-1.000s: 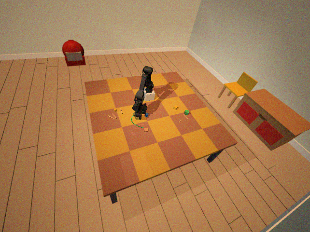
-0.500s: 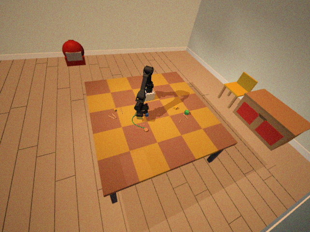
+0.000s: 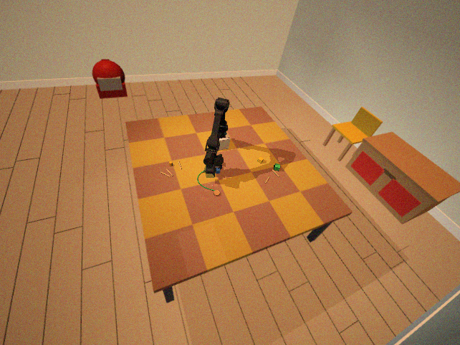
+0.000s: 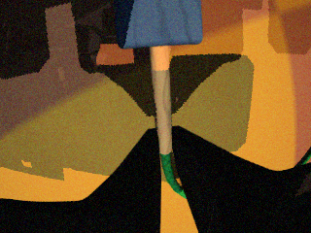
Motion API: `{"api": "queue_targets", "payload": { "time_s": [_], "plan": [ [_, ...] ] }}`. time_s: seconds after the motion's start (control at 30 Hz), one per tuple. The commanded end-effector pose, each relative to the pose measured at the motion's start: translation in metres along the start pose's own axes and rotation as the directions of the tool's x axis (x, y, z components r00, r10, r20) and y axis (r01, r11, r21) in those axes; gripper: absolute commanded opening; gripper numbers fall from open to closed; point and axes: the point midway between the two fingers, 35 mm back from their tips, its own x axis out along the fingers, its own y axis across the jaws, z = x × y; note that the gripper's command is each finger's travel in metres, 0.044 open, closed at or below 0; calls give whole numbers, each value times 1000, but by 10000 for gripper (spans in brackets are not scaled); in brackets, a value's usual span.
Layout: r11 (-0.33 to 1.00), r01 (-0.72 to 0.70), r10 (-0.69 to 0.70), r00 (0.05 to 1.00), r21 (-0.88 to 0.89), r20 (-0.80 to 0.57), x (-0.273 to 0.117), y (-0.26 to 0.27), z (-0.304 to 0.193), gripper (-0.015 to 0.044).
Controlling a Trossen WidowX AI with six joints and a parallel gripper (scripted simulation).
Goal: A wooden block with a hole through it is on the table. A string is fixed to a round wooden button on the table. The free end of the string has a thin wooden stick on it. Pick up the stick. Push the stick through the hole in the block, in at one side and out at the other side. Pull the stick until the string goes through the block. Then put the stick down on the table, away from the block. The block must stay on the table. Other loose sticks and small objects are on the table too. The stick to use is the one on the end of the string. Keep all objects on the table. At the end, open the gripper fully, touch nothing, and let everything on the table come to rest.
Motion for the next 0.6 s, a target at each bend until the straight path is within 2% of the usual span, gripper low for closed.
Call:
{"api": "queue_targets", "payload": {
  "time_s": [0.0, 0.57],
  "plan": [
    [1000, -4, 4, 1000, 2, -2, 1, 2, 6, 0],
    [1000, -4, 4, 1000, 2, -1, 0, 2, 30, 0]
  ]
}}
